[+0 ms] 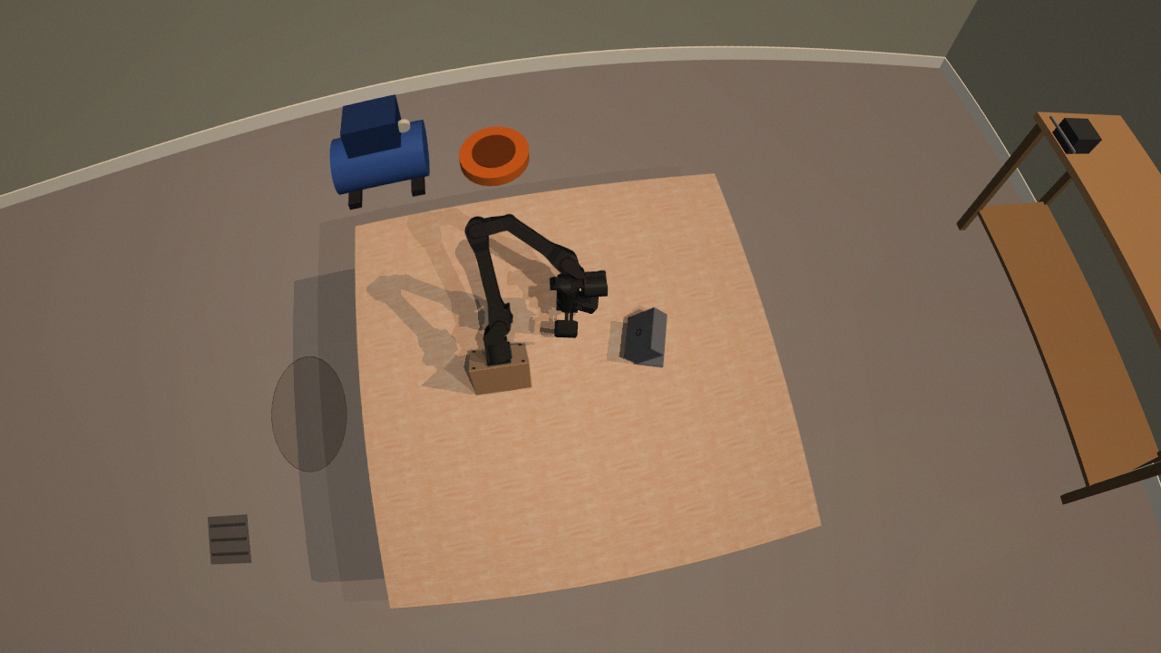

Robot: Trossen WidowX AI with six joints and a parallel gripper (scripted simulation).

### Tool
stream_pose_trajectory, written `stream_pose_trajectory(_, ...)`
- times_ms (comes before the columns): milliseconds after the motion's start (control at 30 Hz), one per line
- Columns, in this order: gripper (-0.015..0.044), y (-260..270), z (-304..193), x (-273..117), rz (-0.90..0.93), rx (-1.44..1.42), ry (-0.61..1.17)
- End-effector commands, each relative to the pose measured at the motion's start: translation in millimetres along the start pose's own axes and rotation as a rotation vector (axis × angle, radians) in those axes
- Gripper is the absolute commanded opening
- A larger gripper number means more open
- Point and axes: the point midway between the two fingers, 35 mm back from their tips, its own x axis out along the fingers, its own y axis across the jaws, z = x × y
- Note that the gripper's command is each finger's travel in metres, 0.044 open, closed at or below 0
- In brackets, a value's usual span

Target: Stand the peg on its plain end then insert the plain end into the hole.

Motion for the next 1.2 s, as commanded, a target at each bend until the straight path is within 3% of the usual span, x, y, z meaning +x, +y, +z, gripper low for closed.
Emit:
stream_pose_trajectory(0, 0.0440, 0, 1, 5, 0.004, 0.005, 0.000)
stream_pose_trajectory(1167, 0.0440, 1, 0, 62, 0.007, 0.005, 0.000)
